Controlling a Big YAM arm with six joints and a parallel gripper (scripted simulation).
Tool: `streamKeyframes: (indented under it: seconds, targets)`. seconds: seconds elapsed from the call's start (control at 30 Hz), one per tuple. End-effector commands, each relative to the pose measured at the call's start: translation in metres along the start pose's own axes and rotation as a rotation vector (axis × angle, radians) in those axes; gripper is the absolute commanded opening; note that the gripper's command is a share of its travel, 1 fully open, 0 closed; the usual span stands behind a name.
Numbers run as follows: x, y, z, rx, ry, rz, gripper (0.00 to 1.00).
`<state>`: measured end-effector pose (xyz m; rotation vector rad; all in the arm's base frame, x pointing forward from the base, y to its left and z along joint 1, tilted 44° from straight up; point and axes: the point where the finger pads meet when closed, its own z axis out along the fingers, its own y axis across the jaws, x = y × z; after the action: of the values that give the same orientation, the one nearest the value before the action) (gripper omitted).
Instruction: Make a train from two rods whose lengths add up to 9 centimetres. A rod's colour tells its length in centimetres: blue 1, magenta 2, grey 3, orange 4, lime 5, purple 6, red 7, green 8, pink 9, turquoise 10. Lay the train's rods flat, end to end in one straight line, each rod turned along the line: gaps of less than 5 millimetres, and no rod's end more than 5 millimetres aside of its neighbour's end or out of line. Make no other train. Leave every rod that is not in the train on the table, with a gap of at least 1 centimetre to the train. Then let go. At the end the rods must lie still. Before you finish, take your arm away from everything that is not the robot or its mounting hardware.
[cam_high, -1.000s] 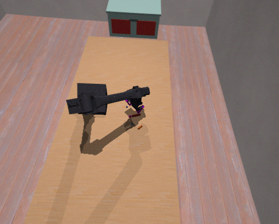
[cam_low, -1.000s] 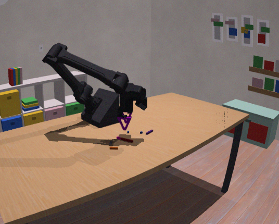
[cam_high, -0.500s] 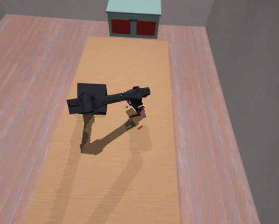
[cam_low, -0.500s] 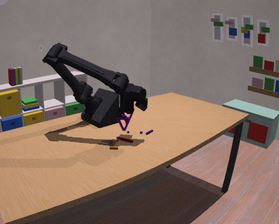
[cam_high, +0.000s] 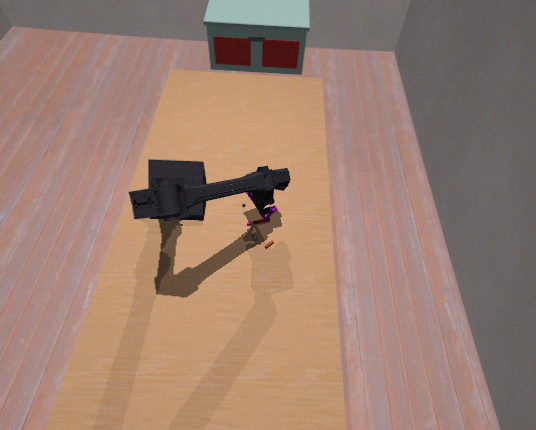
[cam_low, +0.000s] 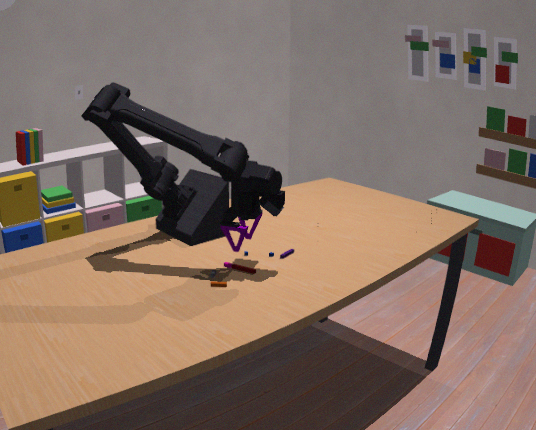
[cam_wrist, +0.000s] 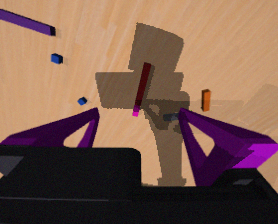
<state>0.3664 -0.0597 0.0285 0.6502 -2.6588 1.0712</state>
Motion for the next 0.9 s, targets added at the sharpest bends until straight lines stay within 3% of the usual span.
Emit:
streamKeyframes:
  seconds: [0.0, 0.03, 0.17, 0.2, 0.33, 0.37, 0.87]
  targets:
    - [-0.0121, -0.0124, -0.0073, 0.01, -0.031, 0.058, 1.0]
    - [-0.0182, -0.0181, -0.0046, 0.009, -0.03, 0.148, 1.0]
    - [-0.0172, -0.0151, -0.0074, 0.011, -0.034, 0.139, 1.0]
    - [-0.0194, -0.0199, -0.004, 0.008, -0.03, 0.206, 1.0]
    - [-0.0199, -0.0206, -0.0041, 0.008, -0.03, 0.238, 1.0]
    - [-0.0186, -0.0179, -0.0058, 0.009, -0.032, 0.23, 0.23]
    - [-0.0173, -0.0163, -0.0059, 0.009, -0.032, 0.224, 0.23]
